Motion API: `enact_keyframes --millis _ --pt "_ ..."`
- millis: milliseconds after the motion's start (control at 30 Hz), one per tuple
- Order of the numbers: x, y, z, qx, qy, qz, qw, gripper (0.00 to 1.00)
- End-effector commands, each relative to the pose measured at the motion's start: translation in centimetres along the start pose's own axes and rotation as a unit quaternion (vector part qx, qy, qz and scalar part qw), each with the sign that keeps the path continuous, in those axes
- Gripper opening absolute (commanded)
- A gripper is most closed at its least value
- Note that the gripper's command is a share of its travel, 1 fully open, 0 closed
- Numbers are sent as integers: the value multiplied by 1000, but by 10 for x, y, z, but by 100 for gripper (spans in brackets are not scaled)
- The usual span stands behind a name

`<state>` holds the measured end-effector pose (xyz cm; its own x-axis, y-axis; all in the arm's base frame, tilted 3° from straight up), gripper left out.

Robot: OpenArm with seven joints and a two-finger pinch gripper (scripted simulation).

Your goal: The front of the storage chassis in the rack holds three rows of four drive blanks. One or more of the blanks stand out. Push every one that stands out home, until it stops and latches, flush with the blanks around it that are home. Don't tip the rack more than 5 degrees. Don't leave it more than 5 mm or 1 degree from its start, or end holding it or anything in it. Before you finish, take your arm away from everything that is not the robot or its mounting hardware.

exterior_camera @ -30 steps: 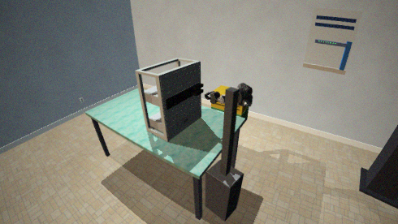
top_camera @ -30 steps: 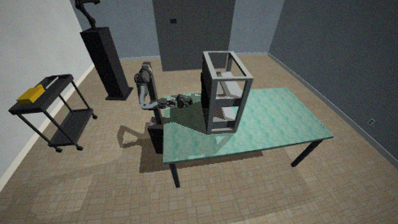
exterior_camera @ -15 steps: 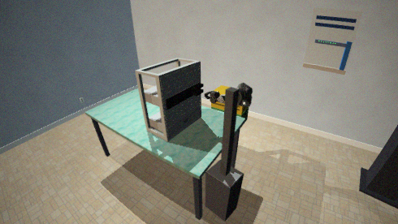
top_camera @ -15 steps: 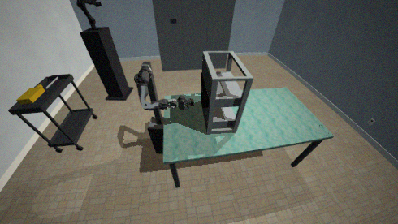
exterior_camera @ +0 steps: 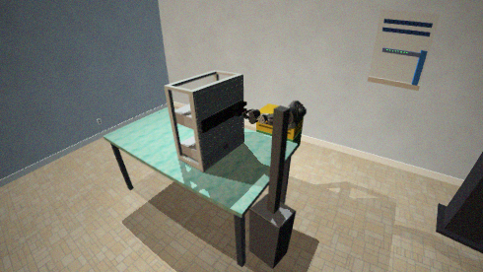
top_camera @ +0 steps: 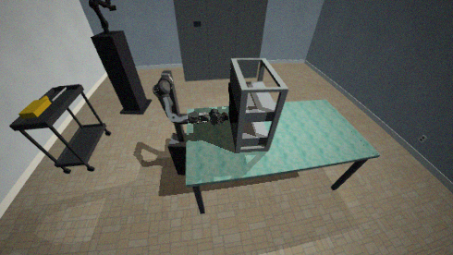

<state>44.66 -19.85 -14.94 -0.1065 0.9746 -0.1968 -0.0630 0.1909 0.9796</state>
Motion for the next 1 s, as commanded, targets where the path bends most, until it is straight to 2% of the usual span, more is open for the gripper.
enact_keyframes --millis 0,967 --pt "1 2 1 -3 4 -2 1000 0" --pt "3 7 3 -5 4 -2 1000 0"
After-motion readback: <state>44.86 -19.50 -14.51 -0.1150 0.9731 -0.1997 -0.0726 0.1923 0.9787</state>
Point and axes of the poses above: the point where the finger pads meet when closed, its own z axis out along the fingers, its own y axis across the jaws, x = y × z, the point moved 3 cm from there along -z, back along the fingers, and after that the axes turned 11 degrees about -z, right-handed, at the moved point
